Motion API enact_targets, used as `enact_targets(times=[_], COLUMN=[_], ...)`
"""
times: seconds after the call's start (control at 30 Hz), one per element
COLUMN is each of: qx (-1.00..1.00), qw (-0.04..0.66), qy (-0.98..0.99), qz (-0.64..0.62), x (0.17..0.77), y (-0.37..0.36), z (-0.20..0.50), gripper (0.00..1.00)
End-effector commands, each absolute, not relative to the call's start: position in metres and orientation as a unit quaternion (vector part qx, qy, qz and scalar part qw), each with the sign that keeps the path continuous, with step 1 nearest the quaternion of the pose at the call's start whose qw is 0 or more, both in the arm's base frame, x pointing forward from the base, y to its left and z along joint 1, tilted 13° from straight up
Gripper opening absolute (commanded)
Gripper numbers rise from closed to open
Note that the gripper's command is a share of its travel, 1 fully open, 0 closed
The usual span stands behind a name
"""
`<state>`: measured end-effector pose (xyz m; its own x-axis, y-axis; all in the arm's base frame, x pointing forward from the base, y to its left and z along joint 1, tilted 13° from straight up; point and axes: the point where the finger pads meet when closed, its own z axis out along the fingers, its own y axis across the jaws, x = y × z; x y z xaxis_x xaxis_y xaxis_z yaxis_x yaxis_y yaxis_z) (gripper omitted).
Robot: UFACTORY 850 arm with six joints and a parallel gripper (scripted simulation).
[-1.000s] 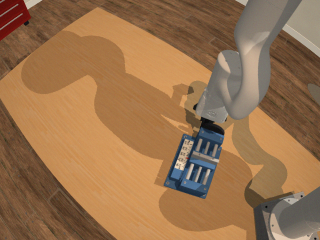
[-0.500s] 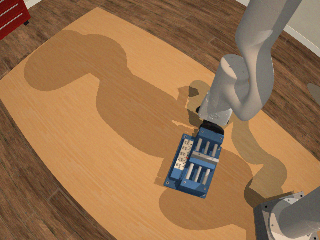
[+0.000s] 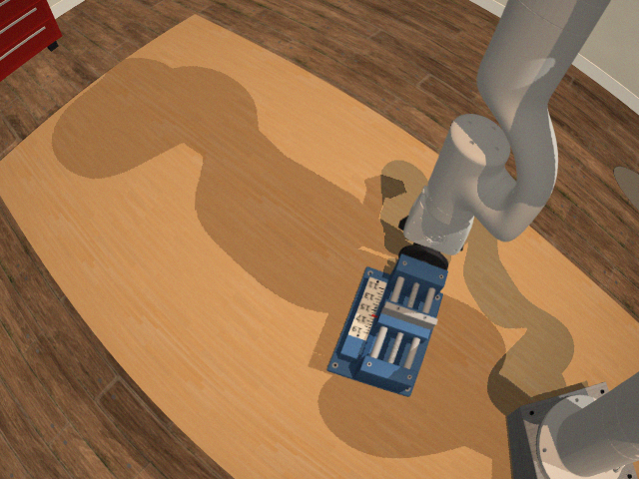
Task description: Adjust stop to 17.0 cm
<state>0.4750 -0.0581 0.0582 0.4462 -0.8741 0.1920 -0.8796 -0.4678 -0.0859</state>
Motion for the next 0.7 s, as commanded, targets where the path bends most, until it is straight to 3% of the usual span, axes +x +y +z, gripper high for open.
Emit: enact_targets(times=[0.0, 0.67], qx=[0.85, 0.85], qw=[0.011, 0.011], qy=[-0.515, -0.515], qz=[0.111, 0.111], x=[0.471, 0.445], y=[-0.061, -0.07], z=[0.058, 0.077], gripper=[0.06, 0.06])
